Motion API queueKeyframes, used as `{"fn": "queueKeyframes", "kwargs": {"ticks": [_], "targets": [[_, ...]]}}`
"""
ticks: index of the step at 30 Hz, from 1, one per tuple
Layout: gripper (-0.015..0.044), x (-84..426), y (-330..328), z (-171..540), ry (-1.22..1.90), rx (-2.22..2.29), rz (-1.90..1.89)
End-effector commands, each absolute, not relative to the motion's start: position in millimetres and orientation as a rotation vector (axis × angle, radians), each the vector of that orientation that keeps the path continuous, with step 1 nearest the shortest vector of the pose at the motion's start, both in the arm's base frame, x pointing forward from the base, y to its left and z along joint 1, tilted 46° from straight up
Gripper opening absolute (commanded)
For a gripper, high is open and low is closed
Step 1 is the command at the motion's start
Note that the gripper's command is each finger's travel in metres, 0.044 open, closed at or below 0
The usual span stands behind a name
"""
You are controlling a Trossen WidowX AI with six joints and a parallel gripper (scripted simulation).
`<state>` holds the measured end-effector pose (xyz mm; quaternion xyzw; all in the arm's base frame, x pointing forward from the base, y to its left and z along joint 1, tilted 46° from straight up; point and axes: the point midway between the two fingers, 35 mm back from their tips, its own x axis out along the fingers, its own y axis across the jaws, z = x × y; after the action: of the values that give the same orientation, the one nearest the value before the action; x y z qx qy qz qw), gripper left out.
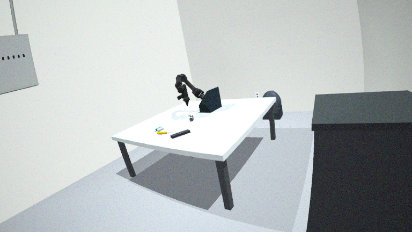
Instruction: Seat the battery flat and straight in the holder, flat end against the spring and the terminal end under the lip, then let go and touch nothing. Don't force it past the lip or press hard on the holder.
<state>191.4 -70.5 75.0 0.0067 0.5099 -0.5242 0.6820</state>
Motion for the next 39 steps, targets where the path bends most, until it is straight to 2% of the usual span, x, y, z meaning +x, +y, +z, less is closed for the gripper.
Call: {"fn": "queueKeyframes", "kwargs": {"ticks": [1,10,13,19,24,39], "targets": [[0.0,190.0,-65.1,82.3,1.144,0.018,-1.182],[0.0,189.6,-67.1,79.7,1.146,0.012,-1.181],[0.0079,188.2,-74.0,75.2,1.027,0.167,-1.288],[0.0236,179.1,-102.3,57.7,0.469,0.769,-1.635],[0.0237,169.3,-122.0,47.1,-0.019,1.177,-1.788],[0.0237,168.8,-122.7,46.7,-0.039,1.192,-1.792]]}}
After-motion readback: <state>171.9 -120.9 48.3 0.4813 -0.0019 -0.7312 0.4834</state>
